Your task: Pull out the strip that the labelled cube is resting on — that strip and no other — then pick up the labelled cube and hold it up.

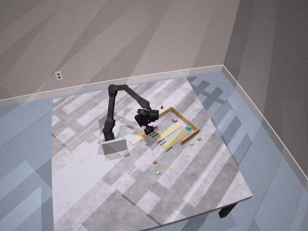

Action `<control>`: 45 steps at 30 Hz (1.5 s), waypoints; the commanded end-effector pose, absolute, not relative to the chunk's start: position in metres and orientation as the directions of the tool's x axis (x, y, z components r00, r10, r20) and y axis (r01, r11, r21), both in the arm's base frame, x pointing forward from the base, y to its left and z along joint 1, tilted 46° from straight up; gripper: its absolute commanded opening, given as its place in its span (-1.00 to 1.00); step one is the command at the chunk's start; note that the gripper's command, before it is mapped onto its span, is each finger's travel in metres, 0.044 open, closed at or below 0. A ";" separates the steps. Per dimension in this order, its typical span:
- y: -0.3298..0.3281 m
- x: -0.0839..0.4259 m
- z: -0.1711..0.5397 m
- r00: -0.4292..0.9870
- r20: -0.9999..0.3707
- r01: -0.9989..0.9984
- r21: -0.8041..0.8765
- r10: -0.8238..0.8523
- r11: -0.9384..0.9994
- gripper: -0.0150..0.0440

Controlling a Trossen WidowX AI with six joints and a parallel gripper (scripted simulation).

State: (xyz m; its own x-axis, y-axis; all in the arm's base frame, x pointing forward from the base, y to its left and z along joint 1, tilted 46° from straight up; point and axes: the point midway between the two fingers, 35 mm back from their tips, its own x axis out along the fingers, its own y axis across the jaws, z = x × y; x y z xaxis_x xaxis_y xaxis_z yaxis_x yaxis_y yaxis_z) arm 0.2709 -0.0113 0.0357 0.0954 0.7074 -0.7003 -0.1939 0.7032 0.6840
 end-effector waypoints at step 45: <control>0.027 0.379 0.060 0.095 -0.696 -0.196 0.688 0.712 0.699 0.36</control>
State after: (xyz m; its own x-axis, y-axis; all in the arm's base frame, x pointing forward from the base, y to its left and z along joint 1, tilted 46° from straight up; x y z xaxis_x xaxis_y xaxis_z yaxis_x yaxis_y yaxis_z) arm 0.3800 0.0209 0.0651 0.1035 0.7083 -0.6983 -0.2000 0.7025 0.6830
